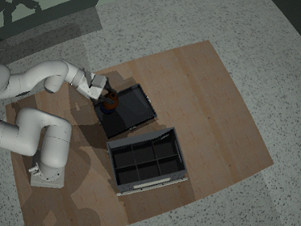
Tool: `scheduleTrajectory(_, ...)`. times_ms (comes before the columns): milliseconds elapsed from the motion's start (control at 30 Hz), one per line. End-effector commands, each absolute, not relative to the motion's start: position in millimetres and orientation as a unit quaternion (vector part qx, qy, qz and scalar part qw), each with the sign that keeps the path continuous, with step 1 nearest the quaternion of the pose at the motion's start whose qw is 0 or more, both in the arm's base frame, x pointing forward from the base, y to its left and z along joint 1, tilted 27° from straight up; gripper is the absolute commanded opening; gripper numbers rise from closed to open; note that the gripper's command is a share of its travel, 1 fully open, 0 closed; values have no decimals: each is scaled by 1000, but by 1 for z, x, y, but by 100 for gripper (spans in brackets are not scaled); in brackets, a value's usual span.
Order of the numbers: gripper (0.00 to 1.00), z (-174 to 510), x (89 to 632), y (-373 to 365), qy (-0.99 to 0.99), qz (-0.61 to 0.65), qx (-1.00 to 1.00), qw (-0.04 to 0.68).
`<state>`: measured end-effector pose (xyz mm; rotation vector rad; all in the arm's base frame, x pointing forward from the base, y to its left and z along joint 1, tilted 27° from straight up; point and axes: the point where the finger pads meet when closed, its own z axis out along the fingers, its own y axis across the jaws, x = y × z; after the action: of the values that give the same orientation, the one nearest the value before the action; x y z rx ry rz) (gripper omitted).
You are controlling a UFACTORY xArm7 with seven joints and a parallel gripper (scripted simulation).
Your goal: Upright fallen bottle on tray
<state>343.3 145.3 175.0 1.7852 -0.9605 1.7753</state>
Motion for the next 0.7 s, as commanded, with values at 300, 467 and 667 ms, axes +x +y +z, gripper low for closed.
scheduleTrajectory(300,0,164,349,143,-348,643,646,220)
scheduleTrajectory(467,0,161,350,142,-348,643,646,220)
scheduleTrajectory(667,0,157,352,142,-348,643,646,220)
